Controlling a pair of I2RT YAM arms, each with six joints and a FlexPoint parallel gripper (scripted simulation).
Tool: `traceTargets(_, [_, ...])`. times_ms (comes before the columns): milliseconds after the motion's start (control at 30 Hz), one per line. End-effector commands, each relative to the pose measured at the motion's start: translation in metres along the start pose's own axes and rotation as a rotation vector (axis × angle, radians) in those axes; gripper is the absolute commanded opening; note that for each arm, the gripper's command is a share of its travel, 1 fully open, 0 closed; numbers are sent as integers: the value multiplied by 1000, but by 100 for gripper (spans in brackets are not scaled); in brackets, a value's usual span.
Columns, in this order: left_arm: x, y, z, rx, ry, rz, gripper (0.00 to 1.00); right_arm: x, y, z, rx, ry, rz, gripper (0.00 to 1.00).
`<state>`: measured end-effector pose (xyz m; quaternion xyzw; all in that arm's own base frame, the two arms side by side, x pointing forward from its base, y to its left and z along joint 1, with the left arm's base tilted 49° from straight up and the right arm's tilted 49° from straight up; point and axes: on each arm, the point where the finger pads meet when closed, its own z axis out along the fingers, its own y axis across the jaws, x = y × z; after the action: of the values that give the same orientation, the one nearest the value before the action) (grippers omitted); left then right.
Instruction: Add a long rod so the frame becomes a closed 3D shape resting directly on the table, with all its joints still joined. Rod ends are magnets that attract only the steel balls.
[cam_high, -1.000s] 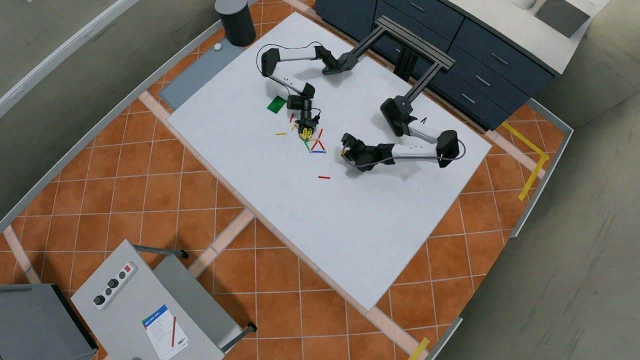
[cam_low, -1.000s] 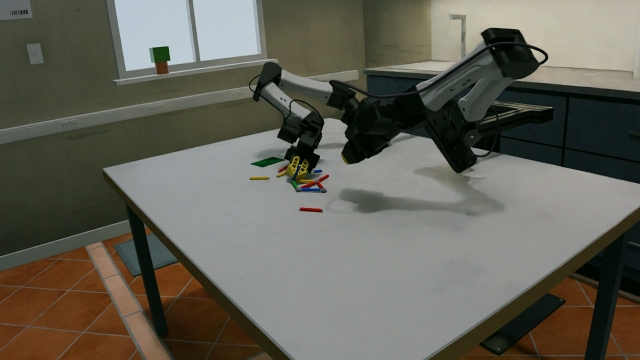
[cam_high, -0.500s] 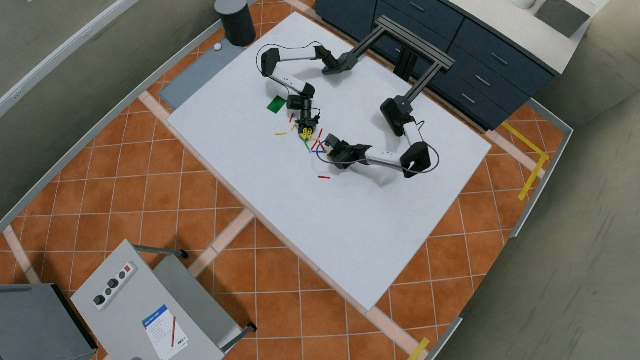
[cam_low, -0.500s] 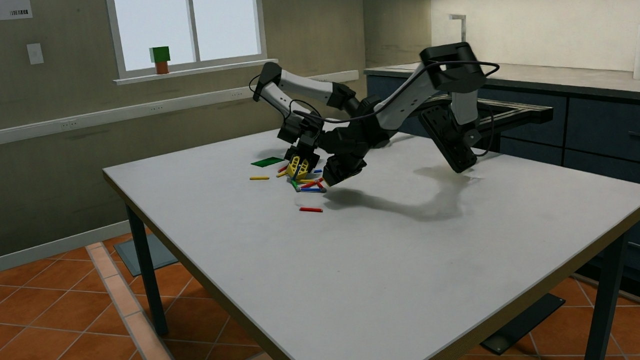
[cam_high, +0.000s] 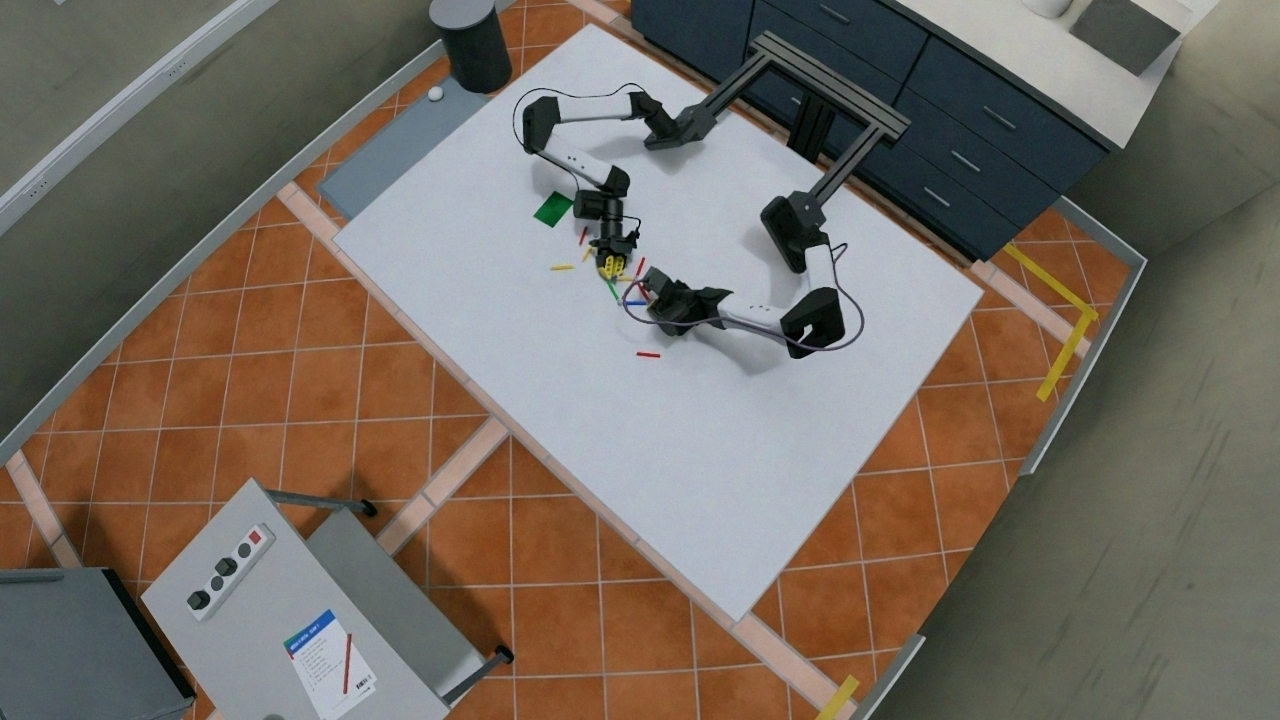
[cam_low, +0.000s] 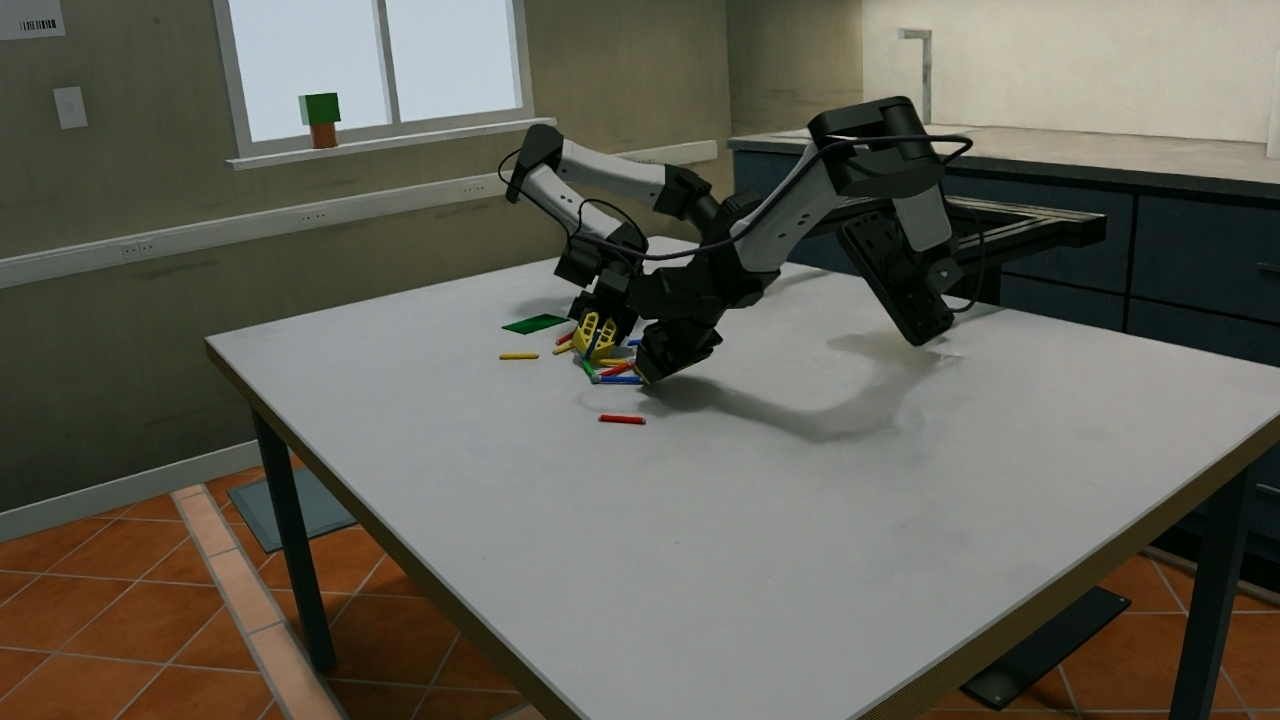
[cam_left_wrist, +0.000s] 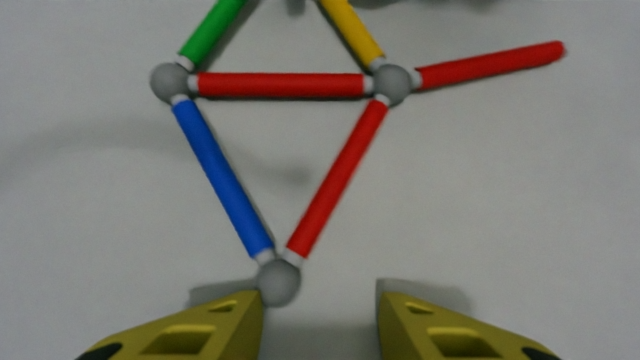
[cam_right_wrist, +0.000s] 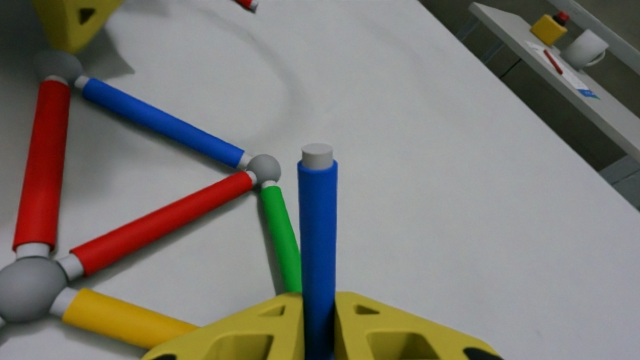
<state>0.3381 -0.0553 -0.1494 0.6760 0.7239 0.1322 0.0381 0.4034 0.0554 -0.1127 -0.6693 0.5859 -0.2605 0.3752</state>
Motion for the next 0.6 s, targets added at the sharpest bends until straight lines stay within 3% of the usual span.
traceTargets(0, [-6, 15, 6, -42, -13, 4, 38, -5, -6, 2, 14, -21, -6, 0])
traceTargets(433, [-8, 27, 13, -43, -14, 0, 38, -5, -6, 2, 14, -21, -6, 0])
traceTargets(500, [-11, 28, 10, -54, -19, 1, 24, -5, -6, 2, 14, -21, -6, 0])
traceTargets(567, [-11, 27, 10, -54, -19, 1, 18, -5, -6, 2, 14, -21, -6, 0])
